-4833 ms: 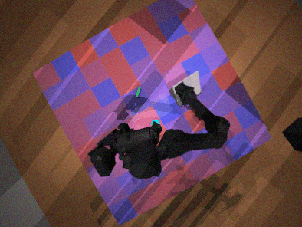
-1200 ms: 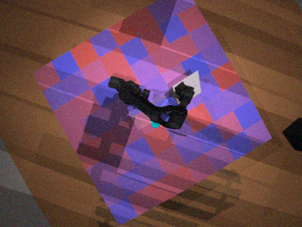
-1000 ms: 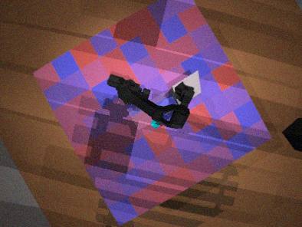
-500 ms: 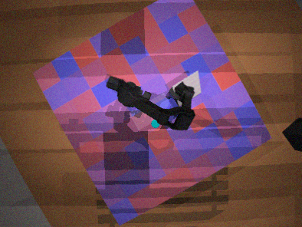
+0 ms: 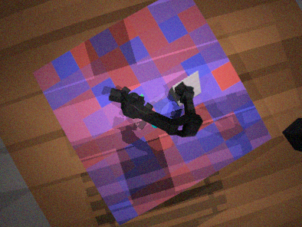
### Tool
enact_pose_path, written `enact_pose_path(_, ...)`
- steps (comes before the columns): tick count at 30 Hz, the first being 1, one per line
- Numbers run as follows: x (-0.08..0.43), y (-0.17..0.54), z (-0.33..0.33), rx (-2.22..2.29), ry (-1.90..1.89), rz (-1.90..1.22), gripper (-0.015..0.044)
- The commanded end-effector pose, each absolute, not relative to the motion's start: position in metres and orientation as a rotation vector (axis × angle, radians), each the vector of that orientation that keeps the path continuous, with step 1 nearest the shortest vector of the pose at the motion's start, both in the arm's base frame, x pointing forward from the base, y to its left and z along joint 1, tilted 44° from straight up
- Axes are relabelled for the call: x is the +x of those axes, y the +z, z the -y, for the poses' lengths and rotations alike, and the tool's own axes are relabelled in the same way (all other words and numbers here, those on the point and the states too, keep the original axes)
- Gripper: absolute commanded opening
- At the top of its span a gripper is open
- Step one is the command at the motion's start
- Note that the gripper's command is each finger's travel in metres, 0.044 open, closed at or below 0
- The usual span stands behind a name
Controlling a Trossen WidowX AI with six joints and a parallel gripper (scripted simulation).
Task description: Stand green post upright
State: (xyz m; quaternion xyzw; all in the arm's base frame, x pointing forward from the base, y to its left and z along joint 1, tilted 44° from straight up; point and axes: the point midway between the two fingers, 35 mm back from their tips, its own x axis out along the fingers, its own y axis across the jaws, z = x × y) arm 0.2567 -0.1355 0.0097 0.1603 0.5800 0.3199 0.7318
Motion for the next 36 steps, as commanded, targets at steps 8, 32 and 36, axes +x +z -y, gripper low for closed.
enact_pose_path(8, 0.263, 0.039, 0.109, 0.503, 0.595, -1.344, 0.0023)
enact_pose_path(32, 0.266, 0.095, 0.054, 0.800, 0.359, -1.456, 0.0023)
enact_pose_path(36, 0.264, 0.104, 0.044, 0.850, 0.320, -1.472, 0.0023)
